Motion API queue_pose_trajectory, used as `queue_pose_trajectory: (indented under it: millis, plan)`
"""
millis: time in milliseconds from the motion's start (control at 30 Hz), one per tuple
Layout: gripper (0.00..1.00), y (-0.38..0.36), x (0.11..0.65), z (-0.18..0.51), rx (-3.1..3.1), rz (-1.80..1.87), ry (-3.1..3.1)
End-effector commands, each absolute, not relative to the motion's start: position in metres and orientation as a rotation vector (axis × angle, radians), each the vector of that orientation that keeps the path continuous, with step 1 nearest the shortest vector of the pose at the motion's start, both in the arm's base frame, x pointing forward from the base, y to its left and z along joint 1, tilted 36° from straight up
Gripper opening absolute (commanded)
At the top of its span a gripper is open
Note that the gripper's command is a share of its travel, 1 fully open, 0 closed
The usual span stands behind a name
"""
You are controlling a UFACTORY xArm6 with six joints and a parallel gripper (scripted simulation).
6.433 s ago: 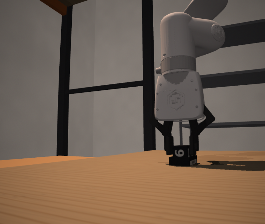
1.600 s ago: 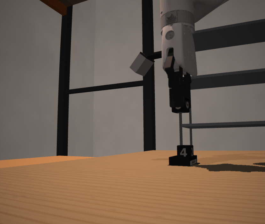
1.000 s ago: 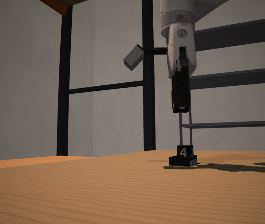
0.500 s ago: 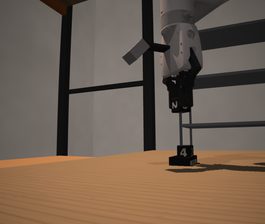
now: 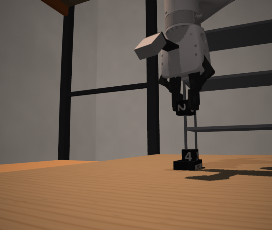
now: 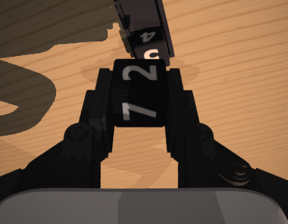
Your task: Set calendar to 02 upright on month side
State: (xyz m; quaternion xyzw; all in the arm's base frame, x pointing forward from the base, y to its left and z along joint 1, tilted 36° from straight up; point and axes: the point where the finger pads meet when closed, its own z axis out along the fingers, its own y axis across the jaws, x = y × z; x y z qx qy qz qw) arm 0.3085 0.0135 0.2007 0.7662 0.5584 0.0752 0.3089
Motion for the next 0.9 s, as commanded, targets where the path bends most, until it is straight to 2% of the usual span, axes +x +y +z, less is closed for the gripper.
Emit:
queue_pose_trajectory:
  millis: [0, 867]
  plan:
    - [0.27, 0.014, 0.309, 0.2017, 1.897, 0.139, 1.646]
    - [0.27, 0.0139, 0.3091, 0.2014, 1.792, 0.09, 1.754]
